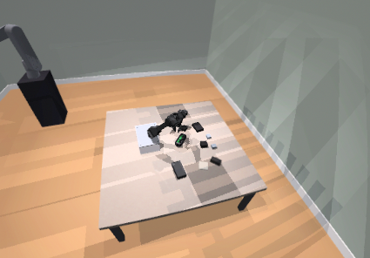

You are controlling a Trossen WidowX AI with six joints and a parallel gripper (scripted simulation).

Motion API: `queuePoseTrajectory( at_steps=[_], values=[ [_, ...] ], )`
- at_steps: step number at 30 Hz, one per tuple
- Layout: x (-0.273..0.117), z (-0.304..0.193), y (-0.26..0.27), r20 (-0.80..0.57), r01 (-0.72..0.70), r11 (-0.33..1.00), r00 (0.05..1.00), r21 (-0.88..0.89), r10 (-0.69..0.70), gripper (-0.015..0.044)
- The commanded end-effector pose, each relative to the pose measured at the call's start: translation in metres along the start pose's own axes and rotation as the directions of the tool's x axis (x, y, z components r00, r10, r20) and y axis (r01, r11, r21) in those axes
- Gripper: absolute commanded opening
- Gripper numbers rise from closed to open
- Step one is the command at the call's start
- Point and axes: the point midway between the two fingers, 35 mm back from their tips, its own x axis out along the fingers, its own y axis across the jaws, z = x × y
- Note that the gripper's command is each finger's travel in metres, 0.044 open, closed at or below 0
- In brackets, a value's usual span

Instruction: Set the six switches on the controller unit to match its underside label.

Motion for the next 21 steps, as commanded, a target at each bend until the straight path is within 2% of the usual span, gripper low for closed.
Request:
queuePoseTrajectory(
  at_steps=[1,8,9,11,13,21],
  values=[
    [0.0,0.0,0.0,0.0,0.001,1.0,1.0,0.0,-0.001,0.0236],
    [0.0,0.0,0.0,0.0,0.001,1.0,1.0,0.0,-0.001,0.042],
    [0.0,0.0,0.0,0.0,0.001,1.0,1.0,0.0,-0.001,0.044],
    [0.0,0.0,0.0,0.0,0.001,1.0,1.0,0.0,-0.001,0.044],
    [0.004,0.005,0.0,0.0,0.024,1.0,1.0,0.0,-0.024,0.0387],
    [0.05,0.05,0.015,0.001,0.284,0.959,0.959,0.008,-0.284,0.0177]
  ],
)
